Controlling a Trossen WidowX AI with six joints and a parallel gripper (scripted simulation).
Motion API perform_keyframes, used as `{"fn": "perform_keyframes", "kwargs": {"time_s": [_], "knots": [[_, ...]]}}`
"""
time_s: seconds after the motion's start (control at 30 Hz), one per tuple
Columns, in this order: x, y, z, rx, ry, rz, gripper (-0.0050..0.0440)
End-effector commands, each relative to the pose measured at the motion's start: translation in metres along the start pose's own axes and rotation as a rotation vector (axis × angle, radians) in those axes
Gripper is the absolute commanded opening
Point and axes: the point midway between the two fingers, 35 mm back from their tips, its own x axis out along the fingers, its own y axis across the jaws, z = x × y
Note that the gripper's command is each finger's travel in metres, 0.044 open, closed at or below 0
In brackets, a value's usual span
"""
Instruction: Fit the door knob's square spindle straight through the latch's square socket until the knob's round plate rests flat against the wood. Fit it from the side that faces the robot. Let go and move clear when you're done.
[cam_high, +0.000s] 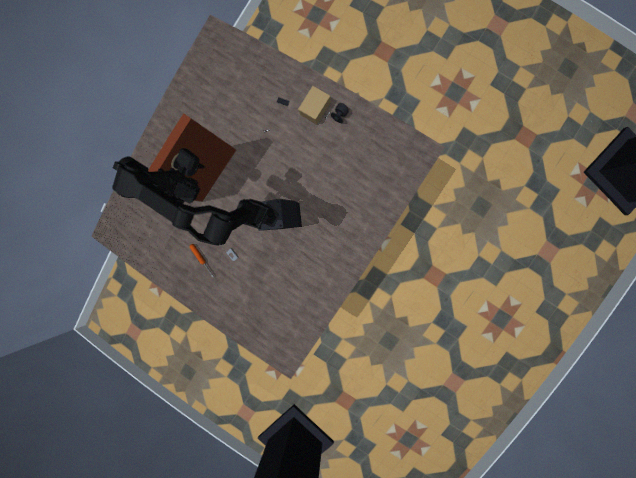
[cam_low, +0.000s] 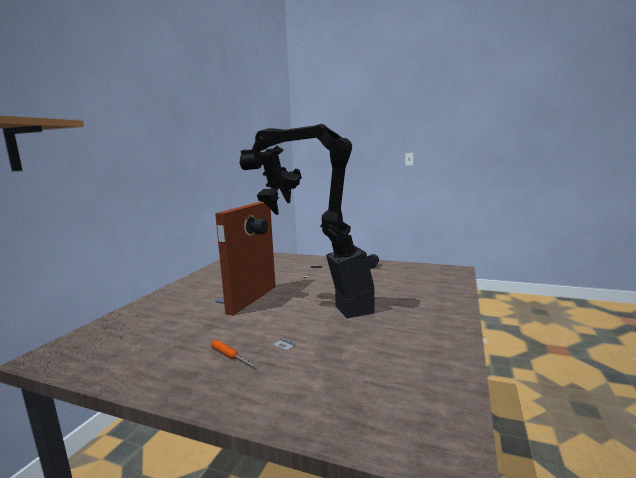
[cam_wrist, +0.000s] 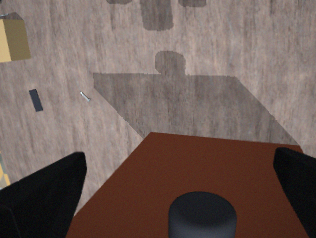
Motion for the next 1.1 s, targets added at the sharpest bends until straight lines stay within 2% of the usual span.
{"fn": "perform_keyframes", "kwargs": {"time_s": [0.0,0.3,1.07], "knots": [[-0.015,0.005,0.001,0.0,0.066,-0.013,0.044],[-0.029,0.009,0.004,0.0,0.131,-0.022,0.044],[-0.029,0.009,0.004,0.0,0.131,-0.022,0.044]]}}
